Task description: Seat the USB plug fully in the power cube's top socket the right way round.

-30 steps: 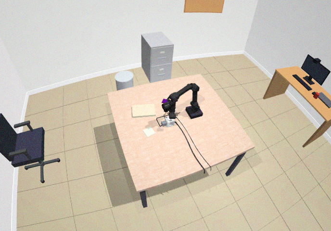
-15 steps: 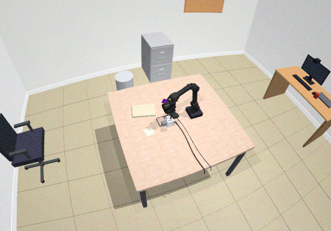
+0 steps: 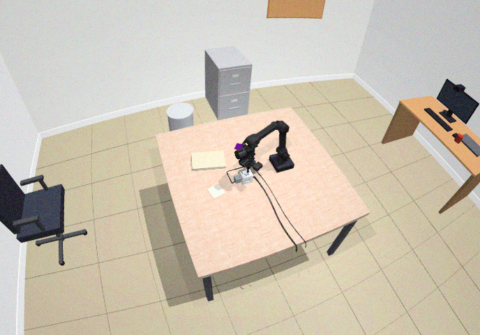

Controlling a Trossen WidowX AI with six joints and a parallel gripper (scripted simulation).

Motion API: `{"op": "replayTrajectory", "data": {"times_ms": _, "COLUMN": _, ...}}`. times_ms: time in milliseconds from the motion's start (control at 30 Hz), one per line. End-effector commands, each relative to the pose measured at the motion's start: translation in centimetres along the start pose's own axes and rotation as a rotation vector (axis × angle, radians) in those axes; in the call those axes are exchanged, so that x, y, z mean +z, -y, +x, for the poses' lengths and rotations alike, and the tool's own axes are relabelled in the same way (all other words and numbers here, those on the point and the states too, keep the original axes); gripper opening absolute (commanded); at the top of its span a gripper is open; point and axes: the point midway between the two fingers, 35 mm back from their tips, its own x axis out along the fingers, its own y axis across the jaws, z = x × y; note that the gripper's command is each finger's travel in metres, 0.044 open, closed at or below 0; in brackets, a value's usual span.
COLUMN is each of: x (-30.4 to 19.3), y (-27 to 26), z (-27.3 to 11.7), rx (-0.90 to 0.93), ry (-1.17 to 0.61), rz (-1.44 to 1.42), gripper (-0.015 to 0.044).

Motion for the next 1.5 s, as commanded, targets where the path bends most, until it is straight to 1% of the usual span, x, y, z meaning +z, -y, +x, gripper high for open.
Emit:
{"op": "replayTrajectory", "data": {"times_ms": 0, "x": -0.01, "y": 0.0, "z": 0.02, "rx": 0.0, "ry": 0.0, "rz": -0.084, "gripper": 0.0}}
{"op": "replayTrajectory", "data": {"times_ms": 1367, "x": -0.01, "y": 0.0, "z": 0.03, "rx": 0.001, "ry": 0.0, "rz": -1.157, "gripper": 0.0}}
{"op": "replayTrajectory", "data": {"times_ms": 1467, "x": -0.01, "y": 0.0, "z": 0.03, "rx": 0.001, "ry": 0.0, "rz": -1.196, "gripper": 0.0}}
